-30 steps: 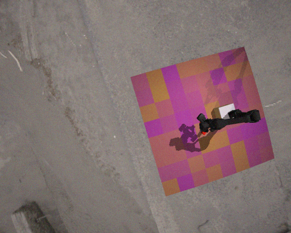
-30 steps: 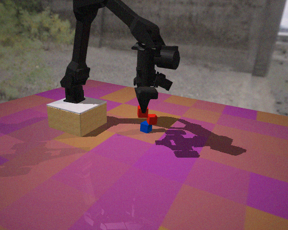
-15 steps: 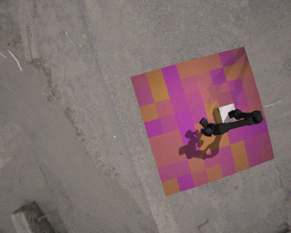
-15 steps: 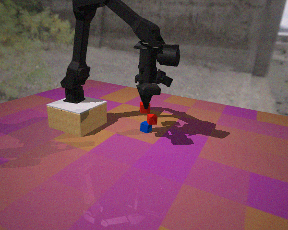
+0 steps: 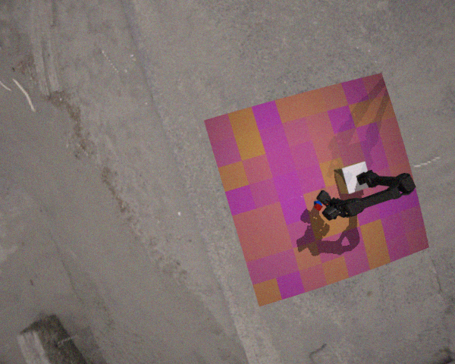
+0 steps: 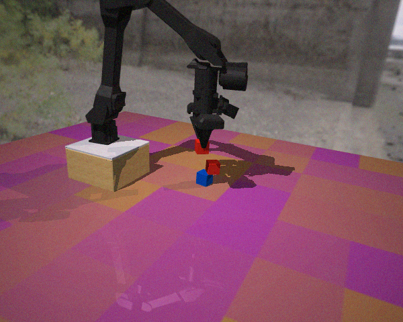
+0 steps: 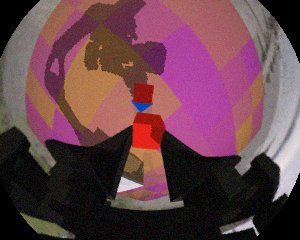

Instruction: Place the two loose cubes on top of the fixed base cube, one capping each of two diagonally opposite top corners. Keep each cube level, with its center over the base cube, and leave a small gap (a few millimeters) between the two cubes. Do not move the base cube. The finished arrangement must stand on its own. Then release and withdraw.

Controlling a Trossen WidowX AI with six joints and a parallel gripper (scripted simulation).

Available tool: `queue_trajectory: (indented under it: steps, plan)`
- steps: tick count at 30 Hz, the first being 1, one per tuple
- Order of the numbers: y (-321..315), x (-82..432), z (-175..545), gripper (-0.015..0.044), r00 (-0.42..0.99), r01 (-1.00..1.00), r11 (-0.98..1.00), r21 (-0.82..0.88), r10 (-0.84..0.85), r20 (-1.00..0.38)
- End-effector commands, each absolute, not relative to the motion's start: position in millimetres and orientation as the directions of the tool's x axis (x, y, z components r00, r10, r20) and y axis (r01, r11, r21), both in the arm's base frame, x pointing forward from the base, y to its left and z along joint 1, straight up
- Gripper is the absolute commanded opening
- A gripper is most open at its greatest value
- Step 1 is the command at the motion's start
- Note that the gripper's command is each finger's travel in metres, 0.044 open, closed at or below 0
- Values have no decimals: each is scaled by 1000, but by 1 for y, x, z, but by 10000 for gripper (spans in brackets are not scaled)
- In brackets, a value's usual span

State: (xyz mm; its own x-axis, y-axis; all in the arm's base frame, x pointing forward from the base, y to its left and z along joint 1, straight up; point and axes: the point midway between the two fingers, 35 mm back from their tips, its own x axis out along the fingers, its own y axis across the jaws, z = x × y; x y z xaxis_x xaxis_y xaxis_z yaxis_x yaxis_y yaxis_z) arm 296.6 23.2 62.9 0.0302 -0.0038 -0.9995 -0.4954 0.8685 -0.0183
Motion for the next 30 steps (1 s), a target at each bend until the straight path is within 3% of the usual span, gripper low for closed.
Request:
queue_trajectory:
  steps: [1, 30]
  plan:
    - [34, 289, 59, 105, 21, -501, 865, -13, -2, -1000]
    - [34, 287, 28, 105, 21, -502, 865, -13, -2, -1000]
